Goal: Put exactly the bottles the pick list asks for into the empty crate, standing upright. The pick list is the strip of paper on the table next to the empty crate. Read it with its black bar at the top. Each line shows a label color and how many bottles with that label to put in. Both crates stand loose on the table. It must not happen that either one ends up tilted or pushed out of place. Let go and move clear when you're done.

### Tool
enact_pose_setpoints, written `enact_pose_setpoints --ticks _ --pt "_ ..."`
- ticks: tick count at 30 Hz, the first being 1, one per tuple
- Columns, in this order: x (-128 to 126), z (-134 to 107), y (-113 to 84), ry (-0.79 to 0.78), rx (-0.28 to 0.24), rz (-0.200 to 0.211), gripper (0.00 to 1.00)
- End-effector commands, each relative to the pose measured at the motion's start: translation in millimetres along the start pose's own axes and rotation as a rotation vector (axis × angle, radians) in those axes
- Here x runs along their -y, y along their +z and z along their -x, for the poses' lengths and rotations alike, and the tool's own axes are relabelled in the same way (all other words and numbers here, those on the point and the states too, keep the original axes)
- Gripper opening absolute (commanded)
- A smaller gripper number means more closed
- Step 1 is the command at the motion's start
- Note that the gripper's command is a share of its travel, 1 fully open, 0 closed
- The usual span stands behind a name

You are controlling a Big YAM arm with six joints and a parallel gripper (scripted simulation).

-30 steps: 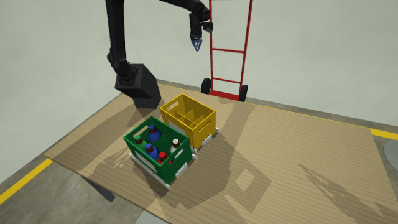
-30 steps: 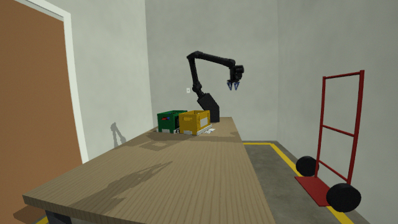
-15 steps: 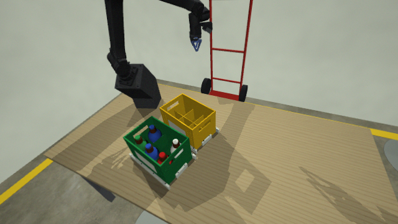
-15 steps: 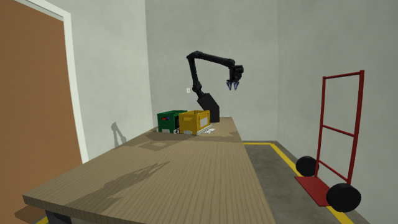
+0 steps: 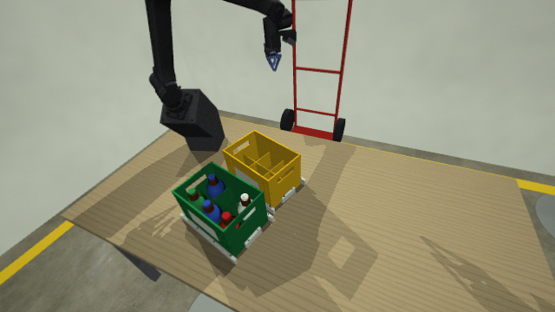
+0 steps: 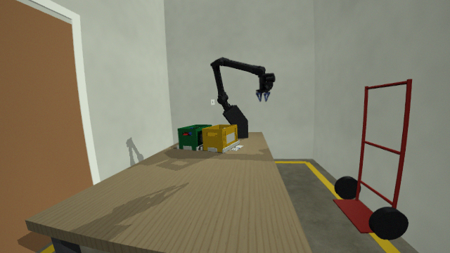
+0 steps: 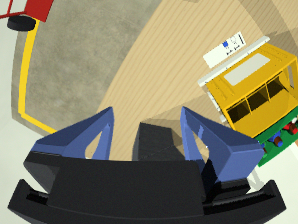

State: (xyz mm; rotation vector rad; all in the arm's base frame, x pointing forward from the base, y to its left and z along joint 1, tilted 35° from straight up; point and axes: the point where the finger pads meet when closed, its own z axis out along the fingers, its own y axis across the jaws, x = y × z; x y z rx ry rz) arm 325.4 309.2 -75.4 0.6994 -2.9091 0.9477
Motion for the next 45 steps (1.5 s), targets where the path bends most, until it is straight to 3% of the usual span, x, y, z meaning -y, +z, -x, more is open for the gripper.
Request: enact_pose_setpoints --ticks 1,45 --pt "9.2 18.9 -14.5 0.025 0.022 0.020 0.61" --pt "12.8 21.1 -18.0 0.027 0.025 0.022 0.61"
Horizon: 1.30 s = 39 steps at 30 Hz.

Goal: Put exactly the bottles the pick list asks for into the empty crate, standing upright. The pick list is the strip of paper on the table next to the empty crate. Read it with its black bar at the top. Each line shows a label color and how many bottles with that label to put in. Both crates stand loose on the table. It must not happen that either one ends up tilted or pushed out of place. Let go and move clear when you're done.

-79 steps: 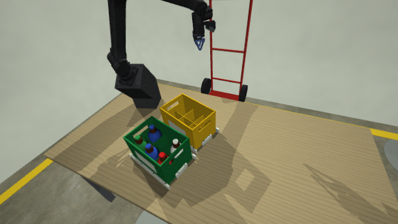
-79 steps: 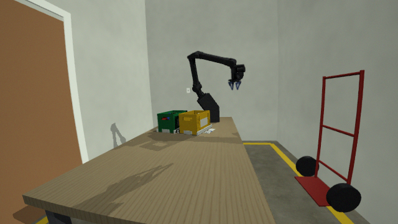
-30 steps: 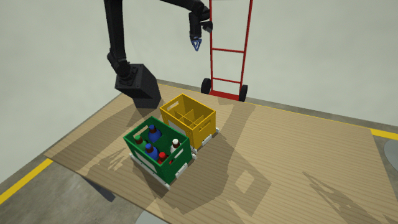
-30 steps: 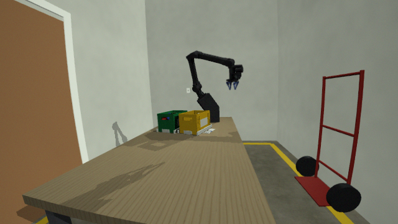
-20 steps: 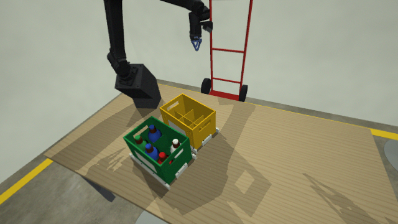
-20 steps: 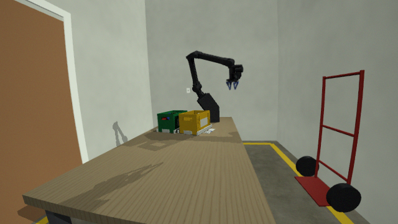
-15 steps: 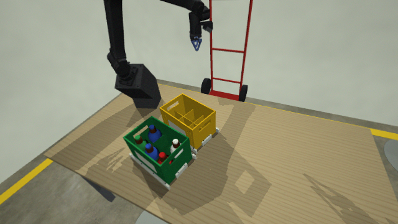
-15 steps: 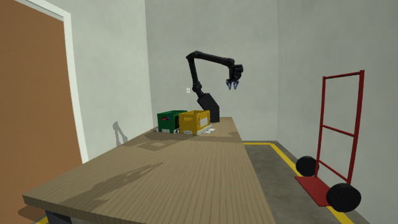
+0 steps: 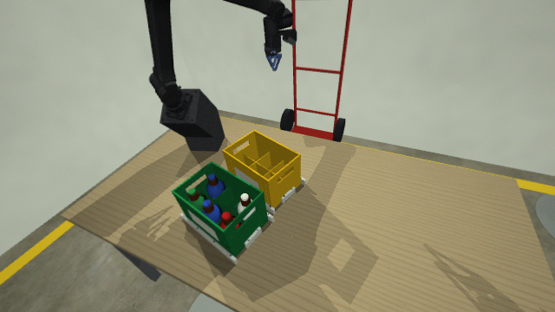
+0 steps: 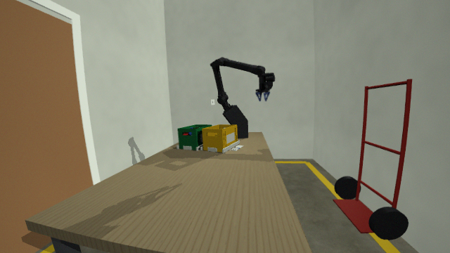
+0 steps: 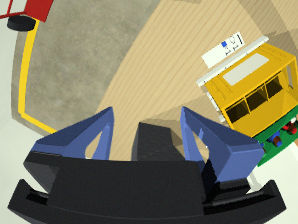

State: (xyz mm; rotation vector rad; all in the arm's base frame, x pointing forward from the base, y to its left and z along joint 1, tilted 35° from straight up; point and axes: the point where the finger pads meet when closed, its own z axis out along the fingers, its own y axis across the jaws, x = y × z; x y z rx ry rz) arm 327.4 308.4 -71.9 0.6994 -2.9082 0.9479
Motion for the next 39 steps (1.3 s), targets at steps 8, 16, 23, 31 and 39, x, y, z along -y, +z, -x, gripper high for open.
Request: enact_pose_setpoints --ticks 8,16,23,31,39 --pt "39 12 4.9 0.237 0.019 0.016 0.61" --pt "76 17 20.3 0.456 0.017 0.013 0.61" --pt "100 20 29.9 0.639 0.015 0.013 0.61" --pt "137 24 45.1 0.836 0.015 0.009 0.61" --pt "157 24 69.1 0.879 -0.007 -0.005 0.61"
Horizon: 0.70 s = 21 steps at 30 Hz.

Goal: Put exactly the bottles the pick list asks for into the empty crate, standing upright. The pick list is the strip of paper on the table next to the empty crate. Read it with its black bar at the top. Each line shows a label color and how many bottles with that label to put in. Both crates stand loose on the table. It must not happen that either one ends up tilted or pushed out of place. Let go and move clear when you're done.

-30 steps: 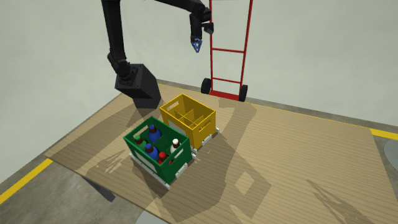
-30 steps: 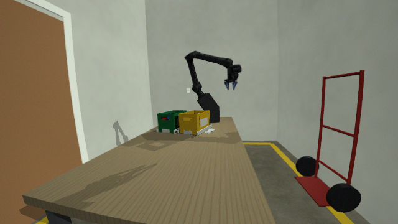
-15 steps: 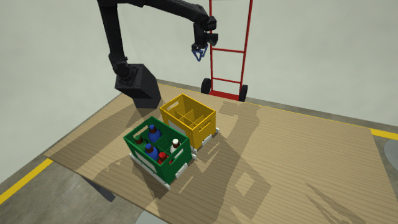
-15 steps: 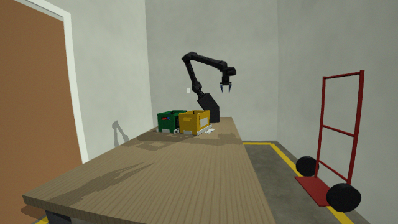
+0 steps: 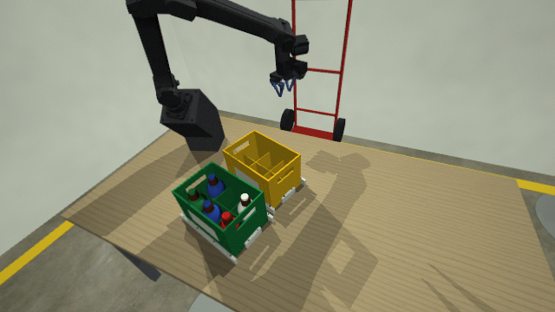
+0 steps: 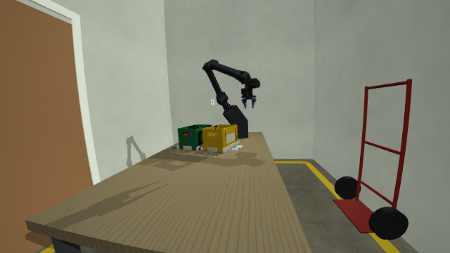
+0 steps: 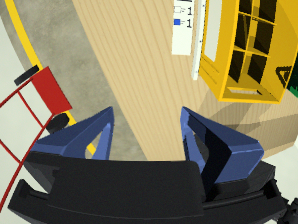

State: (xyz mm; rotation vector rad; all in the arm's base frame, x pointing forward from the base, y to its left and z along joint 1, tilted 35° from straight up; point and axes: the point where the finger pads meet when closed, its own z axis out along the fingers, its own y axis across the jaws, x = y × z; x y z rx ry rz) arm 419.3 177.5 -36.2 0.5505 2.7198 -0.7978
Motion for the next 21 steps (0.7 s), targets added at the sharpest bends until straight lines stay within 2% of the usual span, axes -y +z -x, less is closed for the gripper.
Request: enact_pose_setpoints --ticks 1,5,12,15,18,21 --pt "7 12 8.0 0.016 0.001 0.004 0.61" --pt "16 36 6.9 0.030 0.013 0.021 0.61" --pt "30 62 24.8 0.025 0.010 0.014 0.61" --pt "32 69 24.4 0.030 0.014 0.019 0.61" --pt "38 94 17.8 0.051 0.034 0.041 0.61" --pt "45 103 28.4 0.044 0.029 0.033 0.61"
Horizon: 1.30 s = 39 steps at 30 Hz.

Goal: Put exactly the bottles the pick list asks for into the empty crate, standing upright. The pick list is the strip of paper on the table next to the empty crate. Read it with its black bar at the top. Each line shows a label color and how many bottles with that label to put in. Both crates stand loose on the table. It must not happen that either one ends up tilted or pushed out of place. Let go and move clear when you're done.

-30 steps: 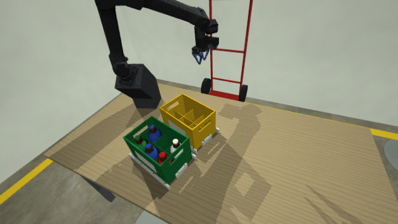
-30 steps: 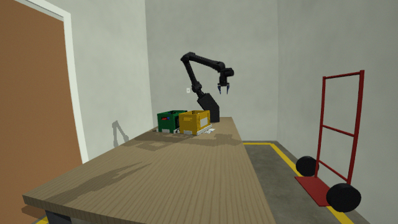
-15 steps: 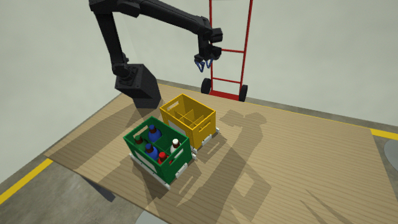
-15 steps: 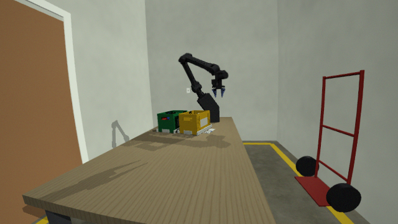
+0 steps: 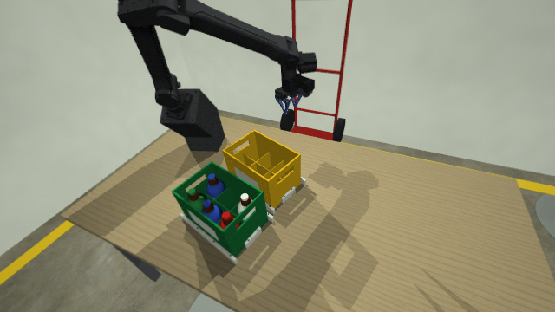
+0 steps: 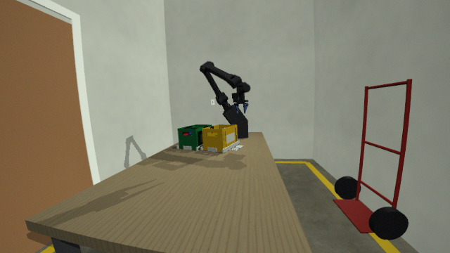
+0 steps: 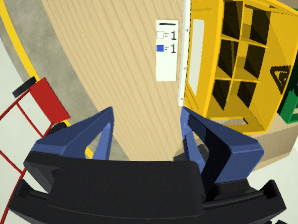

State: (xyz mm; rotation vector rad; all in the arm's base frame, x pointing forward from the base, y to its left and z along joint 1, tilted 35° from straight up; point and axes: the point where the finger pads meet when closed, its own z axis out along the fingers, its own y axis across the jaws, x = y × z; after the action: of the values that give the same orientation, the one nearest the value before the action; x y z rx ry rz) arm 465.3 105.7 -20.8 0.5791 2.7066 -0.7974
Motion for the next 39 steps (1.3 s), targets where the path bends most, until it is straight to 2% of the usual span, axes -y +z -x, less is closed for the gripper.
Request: enact_pose_setpoints --ticks 1,6,13,21,23,24,26,30,39 --pt "2 38 -0.8 0.019 0.023 0.032 0.61" --pt "17 61 4.8 0.025 0.031 0.036 0.61" --pt "29 80 17.2 0.021 0.028 0.030 0.61" --pt "46 104 40.6 0.008 0.016 0.015 0.61" --pt "48 99 42.8 0.003 0.011 0.011 0.61" --pt "52 88 48.2 -0.013 -0.008 -0.003 0.61" --pt "39 76 38.5 -0.050 0.002 0.004 0.61" --pt "46 84 42.6 -0.026 -0.002 0.002 0.61" --pt "46 80 42.6 -0.021 -0.001 0.002 0.61"
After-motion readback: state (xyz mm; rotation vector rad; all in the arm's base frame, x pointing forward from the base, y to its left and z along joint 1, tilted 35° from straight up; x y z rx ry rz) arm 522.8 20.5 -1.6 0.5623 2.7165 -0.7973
